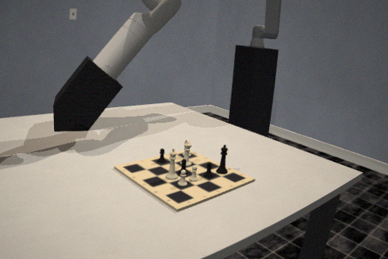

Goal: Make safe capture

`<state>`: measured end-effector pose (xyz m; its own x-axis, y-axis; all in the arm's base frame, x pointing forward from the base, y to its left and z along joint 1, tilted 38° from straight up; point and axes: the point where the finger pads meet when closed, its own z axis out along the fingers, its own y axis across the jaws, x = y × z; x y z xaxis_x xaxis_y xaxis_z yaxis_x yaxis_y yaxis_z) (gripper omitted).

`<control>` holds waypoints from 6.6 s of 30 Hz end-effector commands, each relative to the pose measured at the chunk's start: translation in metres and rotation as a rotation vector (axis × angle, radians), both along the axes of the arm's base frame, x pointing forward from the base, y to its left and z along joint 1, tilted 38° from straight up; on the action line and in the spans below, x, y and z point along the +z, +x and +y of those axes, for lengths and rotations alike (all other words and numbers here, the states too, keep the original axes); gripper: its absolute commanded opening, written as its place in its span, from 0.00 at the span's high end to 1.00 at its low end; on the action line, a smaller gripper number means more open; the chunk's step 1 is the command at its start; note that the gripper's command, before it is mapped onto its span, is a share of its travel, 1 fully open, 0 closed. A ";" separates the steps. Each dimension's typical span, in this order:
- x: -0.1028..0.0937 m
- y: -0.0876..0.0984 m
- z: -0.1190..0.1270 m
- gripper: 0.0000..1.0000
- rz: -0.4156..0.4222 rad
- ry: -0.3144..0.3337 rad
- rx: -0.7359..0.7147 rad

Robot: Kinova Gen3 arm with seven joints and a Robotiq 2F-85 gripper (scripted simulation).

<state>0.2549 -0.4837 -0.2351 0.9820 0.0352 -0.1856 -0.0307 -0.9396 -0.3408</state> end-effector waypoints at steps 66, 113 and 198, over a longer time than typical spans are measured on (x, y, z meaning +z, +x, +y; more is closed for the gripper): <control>0.181 0.503 0.167 0.00 -0.772 -0.138 -0.531; 0.244 0.571 0.247 0.00 -0.859 -0.085 -0.734; 0.317 0.606 0.387 0.00 -0.849 0.006 -1.052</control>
<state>0.8602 -0.0985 0.0787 0.3535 -0.8020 0.4814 -0.5122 -0.5966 -0.6179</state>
